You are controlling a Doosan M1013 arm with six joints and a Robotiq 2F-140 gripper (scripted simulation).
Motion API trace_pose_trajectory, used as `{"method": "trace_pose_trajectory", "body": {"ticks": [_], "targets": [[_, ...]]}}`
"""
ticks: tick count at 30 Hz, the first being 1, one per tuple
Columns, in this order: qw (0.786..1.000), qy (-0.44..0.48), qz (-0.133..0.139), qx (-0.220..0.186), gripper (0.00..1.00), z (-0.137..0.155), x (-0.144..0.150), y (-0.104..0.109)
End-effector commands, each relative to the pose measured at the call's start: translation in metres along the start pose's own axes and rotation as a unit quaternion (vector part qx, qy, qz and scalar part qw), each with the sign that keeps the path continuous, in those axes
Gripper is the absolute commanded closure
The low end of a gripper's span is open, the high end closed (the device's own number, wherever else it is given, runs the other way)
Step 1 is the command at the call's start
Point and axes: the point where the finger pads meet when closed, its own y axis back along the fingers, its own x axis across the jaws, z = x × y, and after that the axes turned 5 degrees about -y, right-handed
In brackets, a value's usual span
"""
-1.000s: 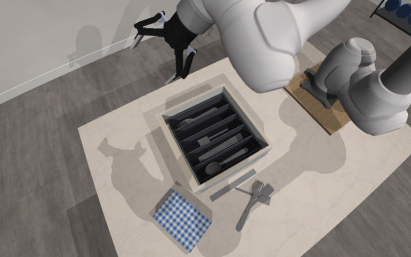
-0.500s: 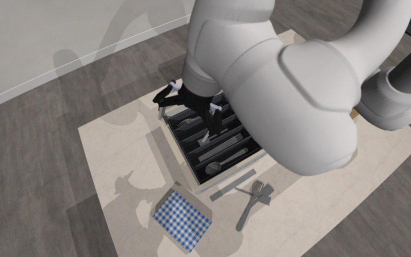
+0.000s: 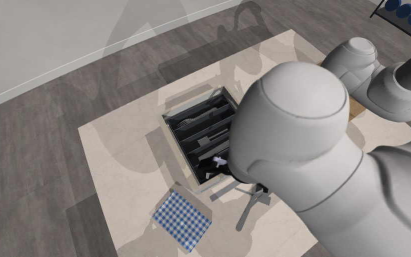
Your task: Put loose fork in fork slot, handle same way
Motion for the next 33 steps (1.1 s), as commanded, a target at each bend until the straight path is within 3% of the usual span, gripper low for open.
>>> {"method": "trace_pose_trajectory", "body": {"ticks": [1, 21, 28, 33], "targets": [[1.0, 0.006, -0.016, -0.01, 0.0, -0.024, -0.058, -0.008], [1.0, 0.018, -0.016, -0.009, 0.0, -0.024, -0.058, -0.009], [0.996, 0.089, -0.017, -0.008, 0.0, -0.023, -0.061, -0.013], [0.971, 0.236, -0.018, -0.006, 0.0, -0.02, -0.066, -0.02]]}}
